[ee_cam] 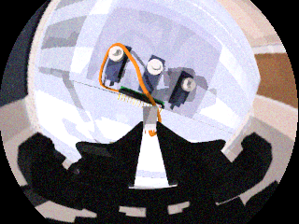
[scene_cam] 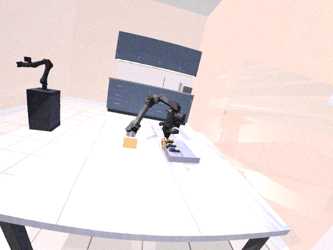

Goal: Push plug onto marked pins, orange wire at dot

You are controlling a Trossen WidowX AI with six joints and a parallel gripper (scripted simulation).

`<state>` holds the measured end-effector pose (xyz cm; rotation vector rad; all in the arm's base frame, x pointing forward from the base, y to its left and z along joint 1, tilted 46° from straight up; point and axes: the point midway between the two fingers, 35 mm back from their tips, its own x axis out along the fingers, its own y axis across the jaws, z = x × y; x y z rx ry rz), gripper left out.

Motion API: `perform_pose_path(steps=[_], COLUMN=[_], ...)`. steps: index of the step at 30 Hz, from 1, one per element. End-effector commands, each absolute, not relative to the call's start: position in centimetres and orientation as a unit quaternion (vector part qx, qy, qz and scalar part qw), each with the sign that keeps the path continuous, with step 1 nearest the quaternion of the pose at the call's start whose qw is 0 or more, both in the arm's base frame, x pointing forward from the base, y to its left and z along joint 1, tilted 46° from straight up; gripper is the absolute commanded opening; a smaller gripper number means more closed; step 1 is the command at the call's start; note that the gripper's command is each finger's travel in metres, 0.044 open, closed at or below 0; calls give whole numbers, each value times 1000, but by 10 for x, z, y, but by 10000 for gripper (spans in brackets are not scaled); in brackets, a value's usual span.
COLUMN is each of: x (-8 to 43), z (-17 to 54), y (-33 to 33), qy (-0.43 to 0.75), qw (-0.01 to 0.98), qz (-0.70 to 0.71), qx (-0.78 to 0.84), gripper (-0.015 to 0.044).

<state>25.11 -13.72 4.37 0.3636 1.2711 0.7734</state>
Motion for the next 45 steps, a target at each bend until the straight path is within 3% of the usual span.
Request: perform_pose_path(steps=[1, 13, 29, 45], x=[227, 188, 192, 228], z=[36, 25, -3, 1], y=[-139, -132, -104, -108], qy=[599, 629, 628, 628], qw=[708, 677, 677, 678], qz=[311, 247, 247, 248], qx=[209, 292, 293, 292], gripper=[0, 0, 0, 0])
